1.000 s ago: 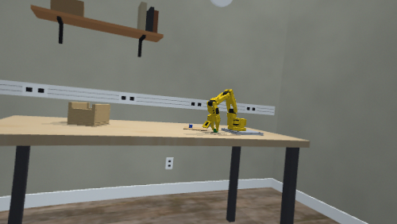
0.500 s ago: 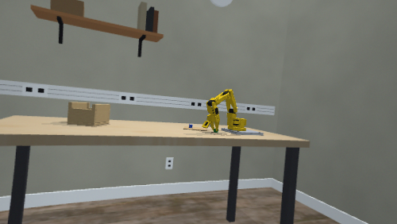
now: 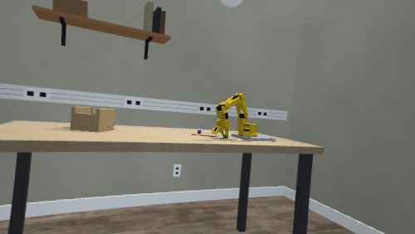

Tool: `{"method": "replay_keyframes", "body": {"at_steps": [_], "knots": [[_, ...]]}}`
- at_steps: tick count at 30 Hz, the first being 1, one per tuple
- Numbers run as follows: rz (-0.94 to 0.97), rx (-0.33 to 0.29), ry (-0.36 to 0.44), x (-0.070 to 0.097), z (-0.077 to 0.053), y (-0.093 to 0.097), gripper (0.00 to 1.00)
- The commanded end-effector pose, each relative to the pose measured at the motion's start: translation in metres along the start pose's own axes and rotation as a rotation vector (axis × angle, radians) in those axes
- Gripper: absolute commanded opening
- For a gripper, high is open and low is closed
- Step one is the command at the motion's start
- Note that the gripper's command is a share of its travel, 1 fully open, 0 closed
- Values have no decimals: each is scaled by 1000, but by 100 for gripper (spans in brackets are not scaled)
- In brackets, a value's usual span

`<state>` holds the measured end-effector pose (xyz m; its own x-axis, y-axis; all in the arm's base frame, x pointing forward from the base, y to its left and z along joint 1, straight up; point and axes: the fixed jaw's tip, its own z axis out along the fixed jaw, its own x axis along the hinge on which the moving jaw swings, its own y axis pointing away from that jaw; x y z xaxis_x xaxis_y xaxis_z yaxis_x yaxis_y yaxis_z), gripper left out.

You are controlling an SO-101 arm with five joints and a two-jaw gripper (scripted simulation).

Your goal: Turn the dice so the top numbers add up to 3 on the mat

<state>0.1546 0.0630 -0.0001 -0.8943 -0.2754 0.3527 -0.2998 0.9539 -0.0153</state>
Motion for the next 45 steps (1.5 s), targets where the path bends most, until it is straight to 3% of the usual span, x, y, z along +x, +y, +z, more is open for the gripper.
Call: {"method": "replay_keyframes", "body": {"at_steps": [1, 12, 20, 22, 31, 45], "knots": [[-4, -3, 27, 3, 5, -1, 0], [-4, -3, -7, 4, 0, -1, 0], [-3, -7, -165, 11, -22, 0, 0], [-3, -7, -165, 11, -22, 0, 0], [-3, -14, -335, 20, -40, 1, 0], [-3, -15, -357, 22, -42, 1, 0]]}}
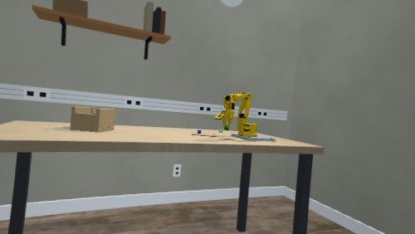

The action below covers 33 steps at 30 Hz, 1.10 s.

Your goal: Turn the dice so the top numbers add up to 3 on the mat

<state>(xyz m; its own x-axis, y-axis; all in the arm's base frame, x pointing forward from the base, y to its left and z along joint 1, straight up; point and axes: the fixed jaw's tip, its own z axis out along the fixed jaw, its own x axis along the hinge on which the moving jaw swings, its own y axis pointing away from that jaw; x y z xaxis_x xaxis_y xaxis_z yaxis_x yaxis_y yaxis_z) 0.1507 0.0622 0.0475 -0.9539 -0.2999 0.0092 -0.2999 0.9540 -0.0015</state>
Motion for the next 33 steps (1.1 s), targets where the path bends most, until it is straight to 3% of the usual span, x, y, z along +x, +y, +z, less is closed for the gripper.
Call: {"method": "replay_keyframes", "body": {"at_steps": [1, 17, 26, 28, 33], "knots": [[0, -1, -6, 1, 0, 1, 0], [-5, -2, -29, 0, 1, 2, 0], [-42, -15, -206, -13, 2, 10, 0], [-42, -15, -206, -13, 2, 10, 0], [-66, -28, -322, -21, 1, 16, 0]]}}
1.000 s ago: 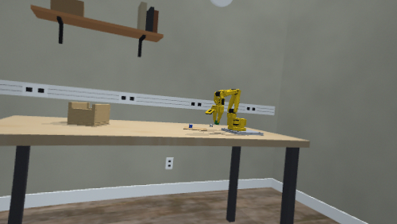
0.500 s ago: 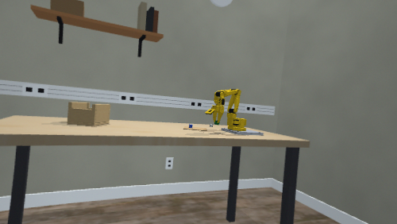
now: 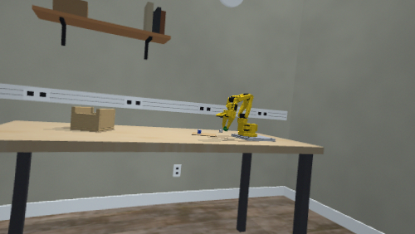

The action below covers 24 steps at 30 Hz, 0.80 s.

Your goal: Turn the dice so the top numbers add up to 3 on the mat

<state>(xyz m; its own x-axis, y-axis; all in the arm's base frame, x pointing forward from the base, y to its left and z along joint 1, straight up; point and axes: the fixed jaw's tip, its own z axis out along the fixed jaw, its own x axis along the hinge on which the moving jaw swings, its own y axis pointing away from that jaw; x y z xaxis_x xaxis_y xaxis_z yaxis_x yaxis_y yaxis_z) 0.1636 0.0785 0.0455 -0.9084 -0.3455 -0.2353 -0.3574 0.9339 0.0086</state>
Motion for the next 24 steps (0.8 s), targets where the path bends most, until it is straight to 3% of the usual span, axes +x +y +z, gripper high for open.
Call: {"method": "replay_keyframes", "body": {"at_steps": [1, 6, 17, 24], "knots": [[-10, -12, -95, -5, 1, 5, 0], [-21, -19, -152, -9, 1, 7, 0], [-26, -22, -174, -11, 1, 8, 0], [-48, -35, -284, -20, 6, 13, 0]]}}
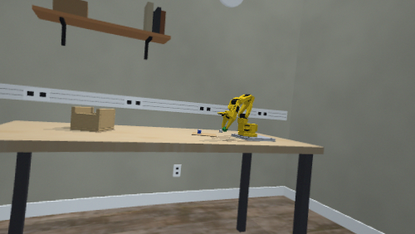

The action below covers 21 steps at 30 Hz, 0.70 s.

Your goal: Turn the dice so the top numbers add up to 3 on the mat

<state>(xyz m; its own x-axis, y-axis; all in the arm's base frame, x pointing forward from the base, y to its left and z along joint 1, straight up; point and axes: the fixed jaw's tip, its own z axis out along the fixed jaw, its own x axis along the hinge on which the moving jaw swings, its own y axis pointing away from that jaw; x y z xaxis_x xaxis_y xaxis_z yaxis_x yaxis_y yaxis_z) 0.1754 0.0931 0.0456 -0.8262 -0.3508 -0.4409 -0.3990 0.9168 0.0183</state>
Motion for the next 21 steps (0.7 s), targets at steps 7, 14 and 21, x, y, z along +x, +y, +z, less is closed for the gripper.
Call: {"method": "replay_keyframes", "body": {"at_steps": [7, 14, 21], "knots": [[-31, -27, -185, -11, 7, 8, 0], [-53, -45, -309, -19, 8, 13, 0], [-57, -48, -331, -20, 8, 14, 0]]}}
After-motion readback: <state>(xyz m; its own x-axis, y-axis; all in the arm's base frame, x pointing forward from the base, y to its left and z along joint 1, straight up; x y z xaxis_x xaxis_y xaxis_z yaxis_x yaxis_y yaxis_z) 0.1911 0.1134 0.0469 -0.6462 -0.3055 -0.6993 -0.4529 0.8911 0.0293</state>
